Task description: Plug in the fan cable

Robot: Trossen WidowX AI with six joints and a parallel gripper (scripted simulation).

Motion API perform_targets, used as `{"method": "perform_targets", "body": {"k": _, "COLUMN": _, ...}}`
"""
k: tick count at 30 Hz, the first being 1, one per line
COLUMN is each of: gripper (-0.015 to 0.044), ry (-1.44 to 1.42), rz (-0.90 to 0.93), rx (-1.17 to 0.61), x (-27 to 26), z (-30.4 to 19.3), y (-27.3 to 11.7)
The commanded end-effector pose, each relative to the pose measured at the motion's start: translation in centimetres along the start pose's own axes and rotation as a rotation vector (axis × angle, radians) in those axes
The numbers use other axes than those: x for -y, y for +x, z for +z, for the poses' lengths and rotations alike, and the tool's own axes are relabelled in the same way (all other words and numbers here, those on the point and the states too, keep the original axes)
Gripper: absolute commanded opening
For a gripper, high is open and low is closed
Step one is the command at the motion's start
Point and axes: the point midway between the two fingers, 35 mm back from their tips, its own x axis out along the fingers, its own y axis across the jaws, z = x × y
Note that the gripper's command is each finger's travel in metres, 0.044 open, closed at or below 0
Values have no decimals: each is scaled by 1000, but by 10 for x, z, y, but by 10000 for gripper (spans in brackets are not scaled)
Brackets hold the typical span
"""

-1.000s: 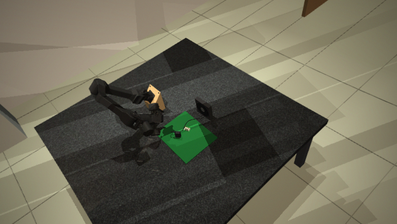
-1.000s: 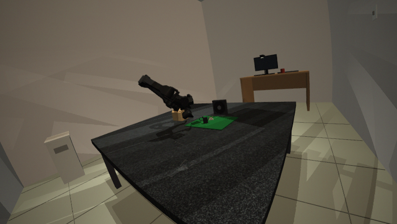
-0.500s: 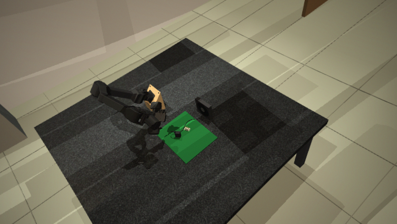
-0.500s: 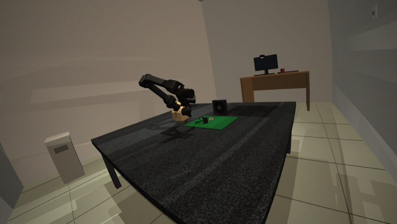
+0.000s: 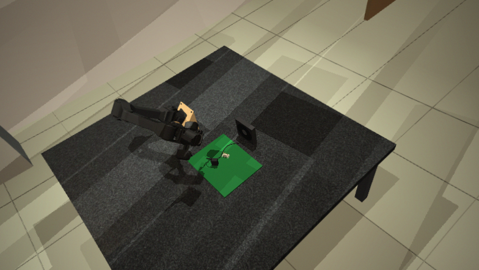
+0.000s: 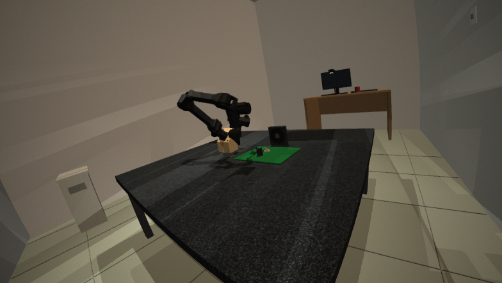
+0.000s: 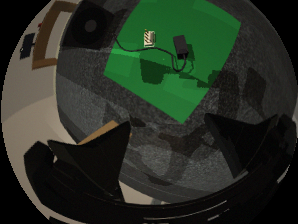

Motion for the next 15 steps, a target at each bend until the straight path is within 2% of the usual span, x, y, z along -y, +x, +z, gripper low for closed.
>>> {"method": "perform_targets", "body": {"k": 1, "gripper": 440, "ry": 17, "rz": -67, "rx": -21, "x": 4, "z": 3, "y": -7}}
{"method": "perform_targets", "body": {"k": 11, "gripper": 440, "ry": 57, "rz": -261, "rx": -39, "x": 10, "z": 13, "y": -31}}
{"method": "perform_targets", "body": {"k": 15, "gripper": 440, "ry": 47, "rz": -228, "rx": -37, "x": 8, "z": 11, "y": -26}}
